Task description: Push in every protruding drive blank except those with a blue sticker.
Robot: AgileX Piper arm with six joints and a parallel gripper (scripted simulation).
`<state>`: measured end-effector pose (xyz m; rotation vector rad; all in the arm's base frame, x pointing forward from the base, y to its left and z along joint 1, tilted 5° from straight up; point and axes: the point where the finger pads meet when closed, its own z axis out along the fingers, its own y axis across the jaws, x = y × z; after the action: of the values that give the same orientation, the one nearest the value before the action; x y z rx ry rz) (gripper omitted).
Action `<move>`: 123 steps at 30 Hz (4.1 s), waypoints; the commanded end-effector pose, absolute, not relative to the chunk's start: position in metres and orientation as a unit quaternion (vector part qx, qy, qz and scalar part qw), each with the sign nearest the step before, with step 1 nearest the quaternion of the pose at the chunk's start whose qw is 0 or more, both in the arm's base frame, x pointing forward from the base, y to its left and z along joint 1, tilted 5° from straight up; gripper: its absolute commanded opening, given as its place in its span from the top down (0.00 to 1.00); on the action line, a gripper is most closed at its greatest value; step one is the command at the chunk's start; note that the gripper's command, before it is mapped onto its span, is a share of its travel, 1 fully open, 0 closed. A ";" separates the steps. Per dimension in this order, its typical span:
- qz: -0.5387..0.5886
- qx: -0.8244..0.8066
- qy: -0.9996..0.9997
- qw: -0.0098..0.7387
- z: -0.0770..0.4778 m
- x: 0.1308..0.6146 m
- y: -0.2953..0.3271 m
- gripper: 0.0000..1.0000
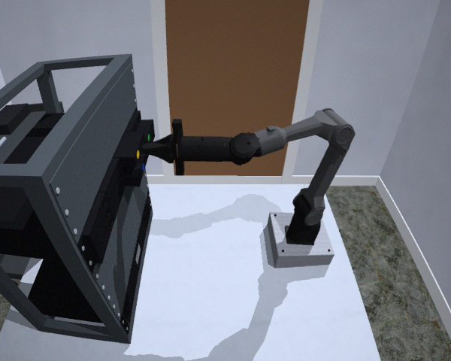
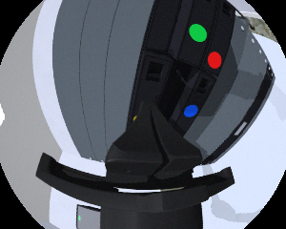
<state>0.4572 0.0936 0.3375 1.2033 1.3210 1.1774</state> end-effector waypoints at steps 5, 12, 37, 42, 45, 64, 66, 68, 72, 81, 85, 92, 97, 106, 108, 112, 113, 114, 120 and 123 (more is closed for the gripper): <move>0.484 0.493 0.541 0.480 0.338 0.463 0.094 1.00; 0.484 0.493 0.541 0.480 0.338 0.467 0.094 1.00; 0.484 0.493 0.541 0.480 0.336 0.479 0.095 1.00; 0.484 0.493 0.541 0.480 0.335 0.487 0.095 1.00; 0.484 0.493 0.541 0.480 0.335 0.487 0.095 1.00; 0.484 0.493 0.541 0.480 0.334 0.490 0.095 1.00; 0.484 0.493 0.541 0.480 0.334 0.490 0.095 1.00; 0.484 0.493 0.541 0.480 0.334 0.491 0.095 1.00; 0.484 0.493 0.541 0.480 0.334 0.491 0.095 1.00; 0.484 0.493 0.541 0.480 0.333 0.493 0.096 1.00; 0.484 0.493 0.541 0.480 0.333 0.493 0.096 1.00; 0.484 0.493 0.541 0.480 0.332 0.496 0.096 1.00; 0.484 0.493 0.541 0.480 0.332 0.496 0.096 1.00; 0.484 0.493 0.541 0.480 0.332 0.497 0.096 1.00; 0.484 0.493 0.541 0.480 0.331 0.498 0.096 1.00; 0.484 0.493 0.541 0.480 0.331 0.499 0.096 1.00; 0.484 0.493 0.541 0.480 0.331 0.499 0.096 1.00; 0.484 0.493 0.541 0.480 0.331 0.499 0.096 1.00; 0.484 0.493 0.541 0.480 0.331 0.500 0.096 1.00; 0.484 0.493 0.541 0.480 0.331 0.500 0.096 1.00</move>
<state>0.4972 0.0957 0.3358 1.1964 1.3109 1.1857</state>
